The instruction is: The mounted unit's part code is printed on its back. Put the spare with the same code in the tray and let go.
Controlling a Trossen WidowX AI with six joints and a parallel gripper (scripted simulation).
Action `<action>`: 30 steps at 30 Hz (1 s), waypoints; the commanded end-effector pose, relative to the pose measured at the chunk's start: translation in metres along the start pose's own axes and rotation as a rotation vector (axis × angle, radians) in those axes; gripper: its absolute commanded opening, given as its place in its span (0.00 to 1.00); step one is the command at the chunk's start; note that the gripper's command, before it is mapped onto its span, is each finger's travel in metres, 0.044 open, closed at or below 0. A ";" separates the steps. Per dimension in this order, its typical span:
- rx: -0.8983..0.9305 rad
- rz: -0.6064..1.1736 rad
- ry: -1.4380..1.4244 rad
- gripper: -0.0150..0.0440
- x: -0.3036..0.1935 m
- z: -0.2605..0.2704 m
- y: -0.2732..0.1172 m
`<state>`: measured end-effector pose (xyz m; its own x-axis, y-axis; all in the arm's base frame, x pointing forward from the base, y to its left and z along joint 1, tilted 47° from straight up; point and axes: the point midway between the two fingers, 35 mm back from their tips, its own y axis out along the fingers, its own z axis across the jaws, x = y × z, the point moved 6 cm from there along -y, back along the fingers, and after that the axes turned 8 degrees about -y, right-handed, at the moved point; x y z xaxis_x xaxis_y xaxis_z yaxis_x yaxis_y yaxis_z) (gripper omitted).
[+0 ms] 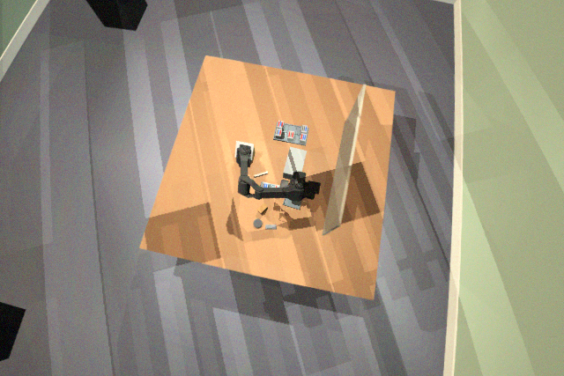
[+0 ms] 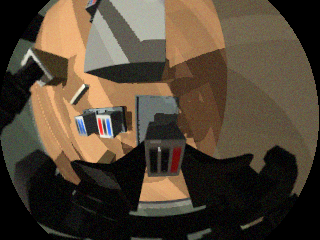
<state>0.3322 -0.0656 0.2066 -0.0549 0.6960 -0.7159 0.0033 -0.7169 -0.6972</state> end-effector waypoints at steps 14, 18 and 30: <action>0.000 0.006 -0.004 0.25 0.000 0.000 0.015; 0.000 0.006 -0.004 0.25 0.000 0.001 0.018; 0.000 0.008 -0.004 0.25 -0.001 0.001 0.027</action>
<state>0.3318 -0.0837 0.1901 -0.0544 0.6944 -0.7175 0.0043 -0.7184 -0.6956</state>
